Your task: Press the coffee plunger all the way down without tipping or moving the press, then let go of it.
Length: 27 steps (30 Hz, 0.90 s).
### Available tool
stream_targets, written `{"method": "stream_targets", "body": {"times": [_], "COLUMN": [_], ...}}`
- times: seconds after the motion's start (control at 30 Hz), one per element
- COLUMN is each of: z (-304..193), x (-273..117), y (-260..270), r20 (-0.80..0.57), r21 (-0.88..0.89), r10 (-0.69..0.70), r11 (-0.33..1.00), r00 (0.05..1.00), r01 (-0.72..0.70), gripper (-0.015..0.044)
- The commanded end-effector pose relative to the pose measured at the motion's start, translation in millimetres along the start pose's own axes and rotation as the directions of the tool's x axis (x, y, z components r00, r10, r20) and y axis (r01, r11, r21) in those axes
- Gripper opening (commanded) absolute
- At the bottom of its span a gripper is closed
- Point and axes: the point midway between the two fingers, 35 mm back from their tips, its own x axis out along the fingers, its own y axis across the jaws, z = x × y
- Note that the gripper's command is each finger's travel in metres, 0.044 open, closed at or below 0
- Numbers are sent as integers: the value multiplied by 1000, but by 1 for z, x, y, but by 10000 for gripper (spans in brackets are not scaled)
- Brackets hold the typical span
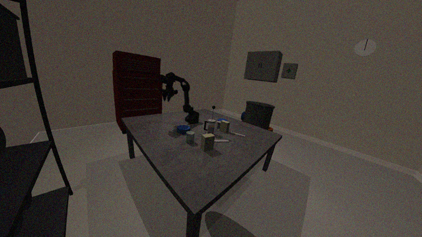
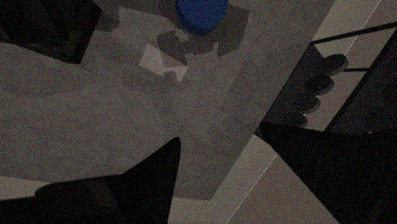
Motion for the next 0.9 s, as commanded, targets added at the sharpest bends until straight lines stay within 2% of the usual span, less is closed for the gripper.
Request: {"method": "stream_targets", "body": {"times": [0.0, 0.2, 0.4, 0.67, 0.87], "z": [0, 13, 55, 148, 229], "x": [1, 22, 52, 62, 40], "y": [-1, -28, -76, -126, -133], "r20": [3, 79, 193, 323, 428], "r21": [3, 53, 164, 297, 391], "r10": [-2, -46, -109, -200, -253], "r11": [1000, 998, 983, 949, 917], "r00": [1000, 996, 975, 925, 867], "r01": [2, 42, 77, 101, 75], "gripper": [426, 440, 440, 440, 440]}}
